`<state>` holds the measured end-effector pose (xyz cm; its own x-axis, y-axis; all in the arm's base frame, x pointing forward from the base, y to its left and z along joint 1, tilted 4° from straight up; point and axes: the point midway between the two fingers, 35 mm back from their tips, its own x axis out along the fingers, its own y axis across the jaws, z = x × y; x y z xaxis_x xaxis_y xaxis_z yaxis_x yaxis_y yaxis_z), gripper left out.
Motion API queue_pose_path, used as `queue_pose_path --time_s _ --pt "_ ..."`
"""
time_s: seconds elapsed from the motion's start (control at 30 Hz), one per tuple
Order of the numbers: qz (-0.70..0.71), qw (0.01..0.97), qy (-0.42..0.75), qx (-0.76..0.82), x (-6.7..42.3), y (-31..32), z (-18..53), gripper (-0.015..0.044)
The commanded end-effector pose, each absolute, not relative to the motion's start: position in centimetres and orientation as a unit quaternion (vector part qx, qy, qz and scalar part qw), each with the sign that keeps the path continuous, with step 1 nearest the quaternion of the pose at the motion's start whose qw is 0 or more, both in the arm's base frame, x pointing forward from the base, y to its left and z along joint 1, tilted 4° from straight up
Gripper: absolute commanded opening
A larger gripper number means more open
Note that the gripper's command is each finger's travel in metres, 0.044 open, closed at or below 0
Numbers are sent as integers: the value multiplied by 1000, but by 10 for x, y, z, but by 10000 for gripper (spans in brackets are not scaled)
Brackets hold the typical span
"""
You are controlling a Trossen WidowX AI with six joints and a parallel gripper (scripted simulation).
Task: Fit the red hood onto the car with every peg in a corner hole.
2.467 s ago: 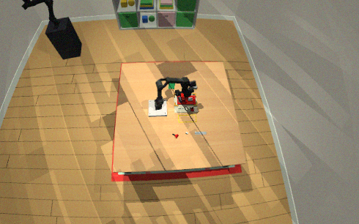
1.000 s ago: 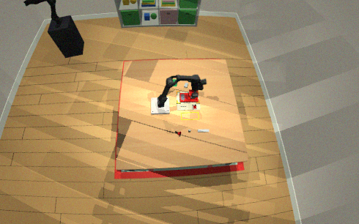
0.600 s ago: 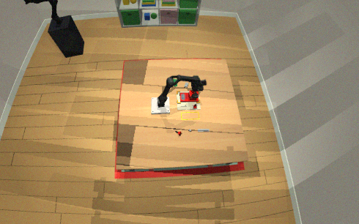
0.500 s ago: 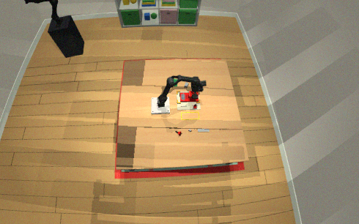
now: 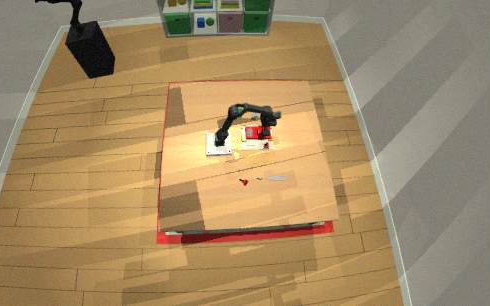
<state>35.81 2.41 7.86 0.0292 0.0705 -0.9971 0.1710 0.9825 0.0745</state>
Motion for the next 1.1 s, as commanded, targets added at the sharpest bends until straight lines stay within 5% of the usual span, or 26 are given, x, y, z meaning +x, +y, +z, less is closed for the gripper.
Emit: queue_pose_path --time_s 0.0,1.07 --pt "-36 711 697 89 358 25 77 0" --pt "-36 711 697 90 359 25 70 0"
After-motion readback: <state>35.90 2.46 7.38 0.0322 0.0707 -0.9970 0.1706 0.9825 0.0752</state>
